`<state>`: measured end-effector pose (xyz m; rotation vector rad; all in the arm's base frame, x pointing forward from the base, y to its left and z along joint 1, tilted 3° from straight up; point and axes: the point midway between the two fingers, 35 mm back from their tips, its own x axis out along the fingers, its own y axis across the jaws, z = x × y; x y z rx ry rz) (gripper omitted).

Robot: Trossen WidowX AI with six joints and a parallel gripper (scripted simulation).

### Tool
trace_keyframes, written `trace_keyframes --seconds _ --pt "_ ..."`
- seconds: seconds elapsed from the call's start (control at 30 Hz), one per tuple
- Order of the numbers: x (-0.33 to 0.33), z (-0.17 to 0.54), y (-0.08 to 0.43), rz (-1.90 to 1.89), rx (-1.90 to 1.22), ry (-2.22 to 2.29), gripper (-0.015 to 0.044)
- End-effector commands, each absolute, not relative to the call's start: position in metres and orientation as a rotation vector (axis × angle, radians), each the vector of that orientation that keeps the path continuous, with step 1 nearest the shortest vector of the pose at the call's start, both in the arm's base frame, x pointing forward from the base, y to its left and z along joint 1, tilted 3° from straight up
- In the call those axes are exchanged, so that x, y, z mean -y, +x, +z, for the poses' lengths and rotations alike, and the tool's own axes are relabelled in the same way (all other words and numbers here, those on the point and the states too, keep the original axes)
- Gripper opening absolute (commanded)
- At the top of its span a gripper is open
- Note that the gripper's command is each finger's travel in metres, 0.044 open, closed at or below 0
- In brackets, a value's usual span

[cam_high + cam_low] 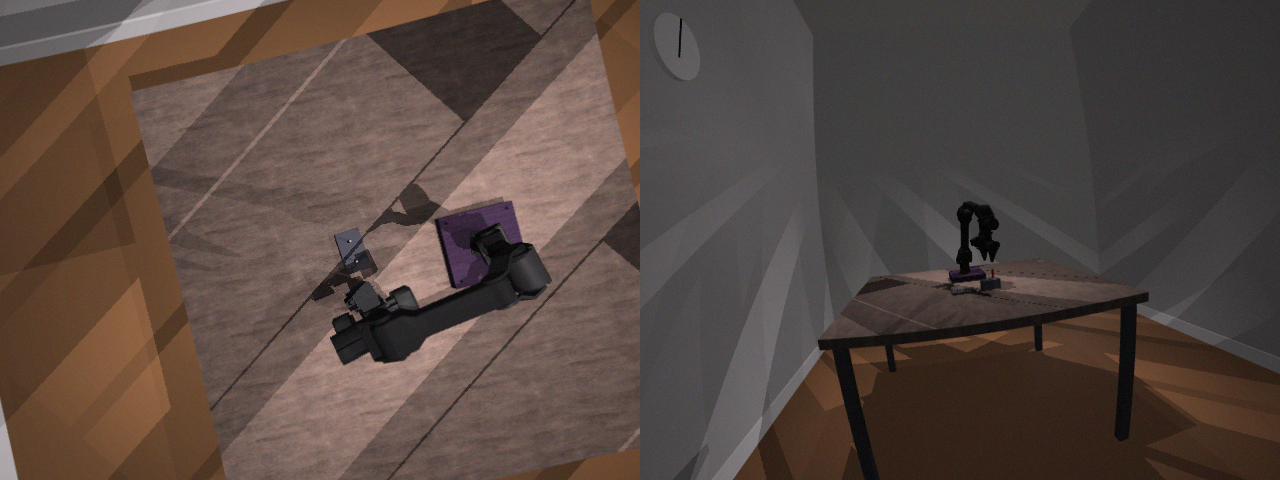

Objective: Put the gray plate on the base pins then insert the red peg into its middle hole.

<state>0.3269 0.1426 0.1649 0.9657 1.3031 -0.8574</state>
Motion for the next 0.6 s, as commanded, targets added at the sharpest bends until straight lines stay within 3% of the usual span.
trace_keyframes --seconds 0.0,0.2,0.57 --pt "-0.143 0.167 0.323 -0.881 -1.294 0.973 0.044" --pt "-0.143 0.106 0.328 -0.881 -1.293 0.973 0.044" --pt "-0.144 0.089 0.329 -0.881 -1.294 0.973 0.044"
